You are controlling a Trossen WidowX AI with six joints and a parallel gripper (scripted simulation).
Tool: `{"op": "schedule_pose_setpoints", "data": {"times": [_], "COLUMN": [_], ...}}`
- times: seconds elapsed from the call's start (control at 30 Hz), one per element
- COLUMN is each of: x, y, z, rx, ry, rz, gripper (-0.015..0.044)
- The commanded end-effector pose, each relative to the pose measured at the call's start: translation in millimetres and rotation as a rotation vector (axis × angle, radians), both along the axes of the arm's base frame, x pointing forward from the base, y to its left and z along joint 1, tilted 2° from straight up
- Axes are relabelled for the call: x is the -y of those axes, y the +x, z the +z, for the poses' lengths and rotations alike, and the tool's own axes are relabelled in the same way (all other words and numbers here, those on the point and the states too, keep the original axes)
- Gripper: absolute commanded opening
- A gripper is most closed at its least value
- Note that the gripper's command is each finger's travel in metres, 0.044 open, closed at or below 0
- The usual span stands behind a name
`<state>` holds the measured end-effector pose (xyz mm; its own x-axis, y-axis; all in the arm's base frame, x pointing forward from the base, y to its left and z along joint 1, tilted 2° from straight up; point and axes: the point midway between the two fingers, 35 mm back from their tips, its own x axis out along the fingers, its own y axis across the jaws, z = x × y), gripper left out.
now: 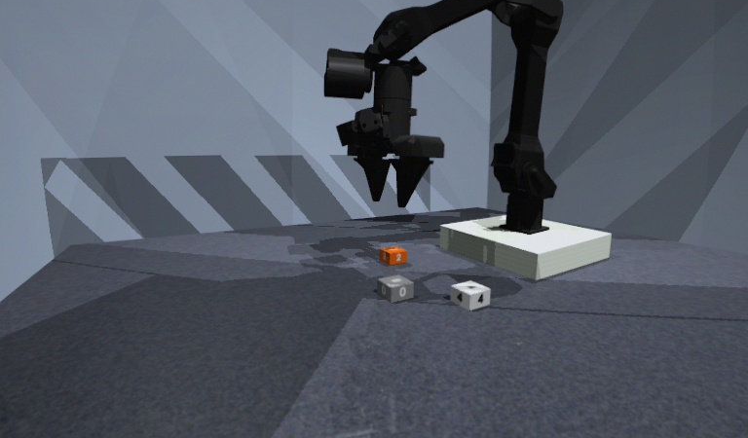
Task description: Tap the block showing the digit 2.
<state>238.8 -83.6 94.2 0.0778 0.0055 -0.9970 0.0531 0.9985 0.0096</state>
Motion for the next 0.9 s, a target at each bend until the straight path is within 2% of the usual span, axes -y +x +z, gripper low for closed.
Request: {"op": "schedule_pose_setpoints", "data": {"times": [0.0,0.23,0.87], "x": [-2.8,-3.0,-3.0], "y": [-6.1,-6.3,-5.4], "z": [-47.6,-49.6,-61.7], "rx": [-0.034,-0.034,-0.034], "ry": [0.007,0.007,0.007], "rz": [-0.005,-0.005,-0.005], "gripper": [0.019,0.002,0.002]}}
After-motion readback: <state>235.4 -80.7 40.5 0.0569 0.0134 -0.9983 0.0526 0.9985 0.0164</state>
